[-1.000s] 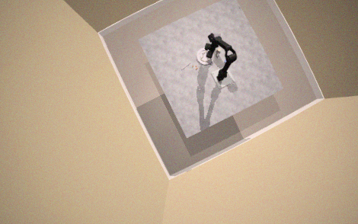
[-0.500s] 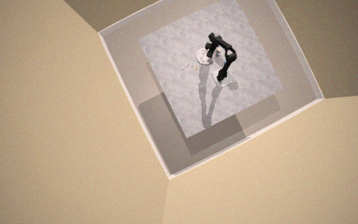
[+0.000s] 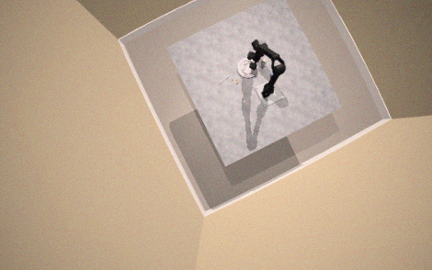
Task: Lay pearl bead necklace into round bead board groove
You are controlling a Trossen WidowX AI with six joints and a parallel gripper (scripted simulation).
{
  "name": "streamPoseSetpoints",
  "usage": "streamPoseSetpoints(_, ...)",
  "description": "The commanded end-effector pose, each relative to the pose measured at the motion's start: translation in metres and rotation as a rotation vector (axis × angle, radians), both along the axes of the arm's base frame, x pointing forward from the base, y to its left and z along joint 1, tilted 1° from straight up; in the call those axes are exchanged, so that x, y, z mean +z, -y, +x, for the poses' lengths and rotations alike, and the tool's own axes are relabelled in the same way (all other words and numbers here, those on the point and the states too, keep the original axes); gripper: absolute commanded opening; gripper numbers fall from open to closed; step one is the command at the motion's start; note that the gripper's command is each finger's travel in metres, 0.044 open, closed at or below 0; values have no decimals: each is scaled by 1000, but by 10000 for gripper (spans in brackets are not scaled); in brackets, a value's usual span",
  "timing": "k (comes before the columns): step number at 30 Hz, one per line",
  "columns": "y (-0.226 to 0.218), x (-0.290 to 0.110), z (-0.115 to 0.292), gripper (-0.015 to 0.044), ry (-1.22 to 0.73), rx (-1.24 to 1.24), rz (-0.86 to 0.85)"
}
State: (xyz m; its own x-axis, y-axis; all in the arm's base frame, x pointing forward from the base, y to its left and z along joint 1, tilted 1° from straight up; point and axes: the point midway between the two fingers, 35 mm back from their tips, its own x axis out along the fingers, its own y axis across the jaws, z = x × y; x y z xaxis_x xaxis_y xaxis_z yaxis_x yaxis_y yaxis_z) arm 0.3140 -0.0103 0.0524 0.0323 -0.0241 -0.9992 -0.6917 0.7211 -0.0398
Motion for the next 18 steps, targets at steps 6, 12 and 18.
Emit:
streamPoseSetpoints(6,0,5,-1,440,-6,3,0)
streamPoseSetpoints(12,0,5,-1,440,-6,3,0)
streamPoseSetpoints(18,0,5,-1,440,-6,3,0)
